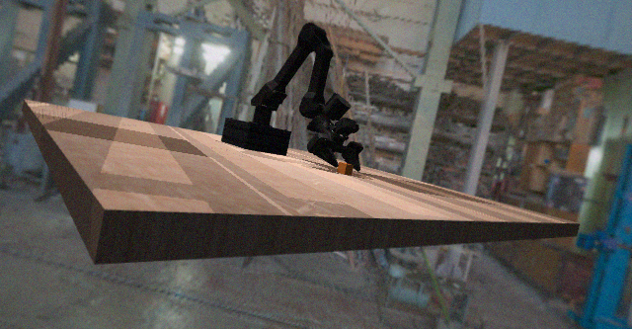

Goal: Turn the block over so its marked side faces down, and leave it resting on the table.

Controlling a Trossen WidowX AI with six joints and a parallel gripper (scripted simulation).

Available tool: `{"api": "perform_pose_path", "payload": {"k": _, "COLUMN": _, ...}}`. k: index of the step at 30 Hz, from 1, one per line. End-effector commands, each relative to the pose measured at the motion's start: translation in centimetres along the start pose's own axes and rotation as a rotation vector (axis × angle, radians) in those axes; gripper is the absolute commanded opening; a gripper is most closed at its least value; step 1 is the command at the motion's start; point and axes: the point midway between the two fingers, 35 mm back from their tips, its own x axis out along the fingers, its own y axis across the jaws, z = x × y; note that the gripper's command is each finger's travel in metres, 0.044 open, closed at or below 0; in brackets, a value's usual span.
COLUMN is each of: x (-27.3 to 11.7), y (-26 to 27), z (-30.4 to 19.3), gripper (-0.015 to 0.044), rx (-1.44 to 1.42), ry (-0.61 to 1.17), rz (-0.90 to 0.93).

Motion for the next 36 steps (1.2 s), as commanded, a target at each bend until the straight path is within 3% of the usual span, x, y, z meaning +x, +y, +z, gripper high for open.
{"api": "perform_pose_path", "payload": {"k": 1, "x": -0.9, "y": 0.3, "z": 2.5, "gripper": 0.0440, "rx": 0.006, "ry": 0.159, "rz": 0.010}}
{"api": "perform_pose_path", "payload": {"k": 10, "x": -6.3, "y": -0.1, "z": 4.9, "gripper": 0.0440, "rx": 0.011, "ry": 0.413, "rz": 0.009}}
{"api": "perform_pose_path", "payload": {"k": 25, "x": -6.2, "y": -0.1, "z": 4.9, "gripper": 0.0440, "rx": 0.011, "ry": 0.417, "rz": 0.009}}
{"api": "perform_pose_path", "payload": {"k": 36, "x": -4.2, "y": 0.0, "z": 7.4, "gripper": 0.0440, "rx": 0.003, "ry": 0.731, "rz": 0.009}}
